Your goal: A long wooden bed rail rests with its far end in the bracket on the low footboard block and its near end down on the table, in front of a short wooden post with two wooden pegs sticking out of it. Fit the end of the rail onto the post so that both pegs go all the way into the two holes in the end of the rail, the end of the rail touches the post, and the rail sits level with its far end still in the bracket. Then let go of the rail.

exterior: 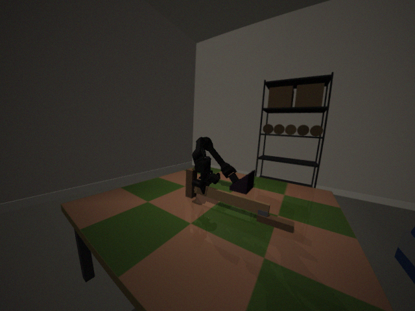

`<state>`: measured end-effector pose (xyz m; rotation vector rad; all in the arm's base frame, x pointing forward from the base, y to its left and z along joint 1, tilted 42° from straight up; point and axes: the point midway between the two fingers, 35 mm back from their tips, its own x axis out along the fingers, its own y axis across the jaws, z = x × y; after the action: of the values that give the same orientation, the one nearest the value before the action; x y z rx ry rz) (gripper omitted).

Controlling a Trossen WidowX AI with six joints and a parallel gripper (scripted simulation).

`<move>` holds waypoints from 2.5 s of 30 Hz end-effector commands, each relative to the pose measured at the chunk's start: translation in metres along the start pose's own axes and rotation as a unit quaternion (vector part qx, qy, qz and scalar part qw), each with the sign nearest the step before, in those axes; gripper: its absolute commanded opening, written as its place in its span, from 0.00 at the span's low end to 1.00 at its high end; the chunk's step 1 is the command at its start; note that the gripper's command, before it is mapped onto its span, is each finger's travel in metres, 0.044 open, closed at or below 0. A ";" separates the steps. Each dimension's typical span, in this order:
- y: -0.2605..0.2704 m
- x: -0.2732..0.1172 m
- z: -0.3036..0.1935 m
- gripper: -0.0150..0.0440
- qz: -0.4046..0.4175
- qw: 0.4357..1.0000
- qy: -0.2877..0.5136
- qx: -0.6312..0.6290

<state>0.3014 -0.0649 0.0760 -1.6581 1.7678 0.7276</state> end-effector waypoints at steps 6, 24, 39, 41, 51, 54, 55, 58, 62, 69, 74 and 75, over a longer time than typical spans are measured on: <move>0.000 0.000 0.003 0.25 -0.001 1.000 0.002 0.000; 0.000 -0.001 0.005 0.25 -0.001 1.000 0.002 0.000; 0.001 -0.001 0.005 0.25 -0.001 1.000 0.002 0.000; 0.001 -0.001 0.004 0.25 -0.001 1.000 0.002 0.000; 0.001 -0.001 0.001 0.25 -0.001 1.000 0.002 0.000; 0.001 -0.001 0.000 0.25 -0.001 1.000 0.002 0.000; 0.001 -0.001 0.000 0.25 -0.001 1.000 0.002 0.000; 0.001 -0.001 -0.001 0.25 -0.001 1.000 0.002 0.000; 0.000 -0.001 -0.002 0.25 -0.001 1.000 0.002 0.000; 0.000 -0.002 -0.001 0.25 -0.001 1.000 0.002 0.000; 0.000 -0.002 0.001 0.25 -0.001 1.000 0.002 0.000; 0.000 -0.002 0.001 0.25 -0.001 1.000 0.002 0.000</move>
<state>0.3011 -0.0629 0.0753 -1.6560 1.7657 0.7275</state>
